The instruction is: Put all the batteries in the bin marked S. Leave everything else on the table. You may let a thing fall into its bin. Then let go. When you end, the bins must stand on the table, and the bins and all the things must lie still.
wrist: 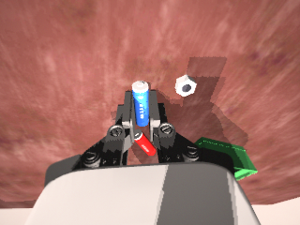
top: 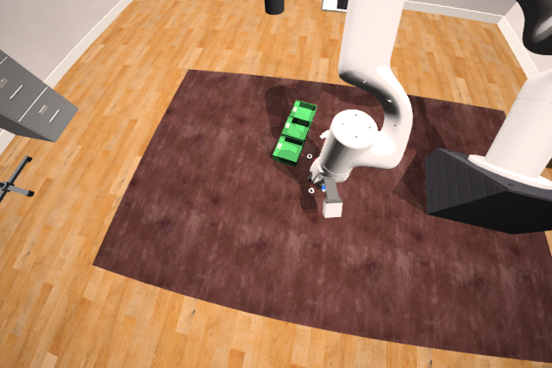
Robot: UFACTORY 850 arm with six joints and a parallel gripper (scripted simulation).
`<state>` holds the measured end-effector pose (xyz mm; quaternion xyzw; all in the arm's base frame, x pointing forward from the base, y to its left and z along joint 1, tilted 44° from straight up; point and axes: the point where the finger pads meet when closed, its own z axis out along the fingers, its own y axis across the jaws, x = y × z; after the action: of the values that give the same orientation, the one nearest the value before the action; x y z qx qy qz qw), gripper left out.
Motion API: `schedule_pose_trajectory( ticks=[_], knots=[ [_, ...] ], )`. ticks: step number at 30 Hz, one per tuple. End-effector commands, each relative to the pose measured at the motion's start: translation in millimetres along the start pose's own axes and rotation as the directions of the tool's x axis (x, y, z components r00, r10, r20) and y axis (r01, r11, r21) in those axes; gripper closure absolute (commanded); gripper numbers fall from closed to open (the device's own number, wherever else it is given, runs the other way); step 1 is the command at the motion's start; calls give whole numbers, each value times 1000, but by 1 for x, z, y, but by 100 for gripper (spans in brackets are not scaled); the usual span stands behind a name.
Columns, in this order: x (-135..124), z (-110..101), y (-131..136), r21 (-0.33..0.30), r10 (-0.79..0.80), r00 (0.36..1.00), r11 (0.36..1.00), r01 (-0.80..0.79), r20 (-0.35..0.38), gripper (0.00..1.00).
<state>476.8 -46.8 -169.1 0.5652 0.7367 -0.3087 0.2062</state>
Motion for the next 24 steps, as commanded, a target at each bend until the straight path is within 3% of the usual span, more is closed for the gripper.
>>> schedule_pose_trajectory(
  ticks=[1, 21, 24],
  knots=[
    [0, -1, 1, -1, 0, 1000, 1000, 0, 0, 100],
    [0, -1, 1, -1, 0, 1000, 1000, 0, 0, 100],
    [0, -11, 1, -1, 0, 1000, 1000, 0, 0, 100]
  ],
)
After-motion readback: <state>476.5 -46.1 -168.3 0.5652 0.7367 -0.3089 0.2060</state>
